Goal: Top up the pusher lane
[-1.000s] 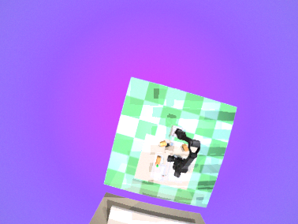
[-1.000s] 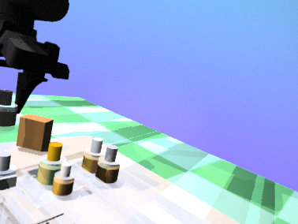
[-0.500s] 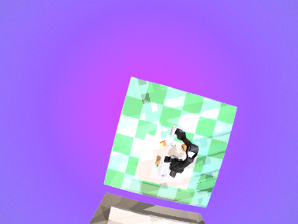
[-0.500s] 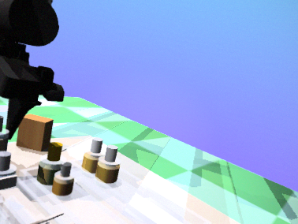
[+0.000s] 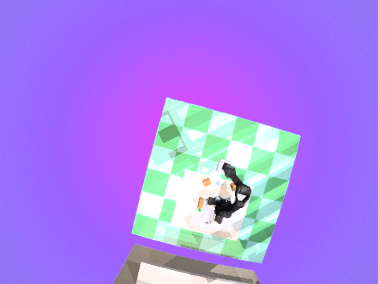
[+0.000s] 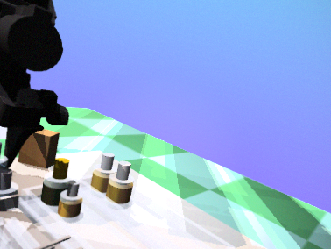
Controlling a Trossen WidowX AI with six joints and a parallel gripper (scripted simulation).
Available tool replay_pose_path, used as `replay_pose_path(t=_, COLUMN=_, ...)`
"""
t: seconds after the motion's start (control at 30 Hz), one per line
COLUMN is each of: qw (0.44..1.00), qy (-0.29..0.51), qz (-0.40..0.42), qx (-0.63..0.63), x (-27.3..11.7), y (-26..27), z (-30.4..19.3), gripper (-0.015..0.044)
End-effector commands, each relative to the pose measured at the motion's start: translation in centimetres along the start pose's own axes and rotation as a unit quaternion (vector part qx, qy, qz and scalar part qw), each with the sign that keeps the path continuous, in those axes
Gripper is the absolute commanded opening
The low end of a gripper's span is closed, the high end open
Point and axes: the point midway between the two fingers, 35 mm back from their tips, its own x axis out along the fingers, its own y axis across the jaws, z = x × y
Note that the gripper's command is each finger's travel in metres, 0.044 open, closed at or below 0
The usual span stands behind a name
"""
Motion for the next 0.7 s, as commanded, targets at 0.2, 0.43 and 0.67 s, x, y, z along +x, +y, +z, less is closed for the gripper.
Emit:
replay_pose_path(t=0.2, qw=1.000, qy=-0.001, qz=0.000, qx=-0.002, x=0.05, y=-0.02, z=0.46, gripper=0.0000)
replay_pose_path(t=0.43, qw=1.000, qy=-0.001, qz=0.000, qx=-0.002, x=0.05, y=-0.02, z=0.72, gripper=0.0000)
replay_pose_path(t=0.67, qw=1.000, qy=-0.001, qz=0.000, qx=-0.002, x=0.05, y=-0.02, z=0.97, gripper=0.0000)
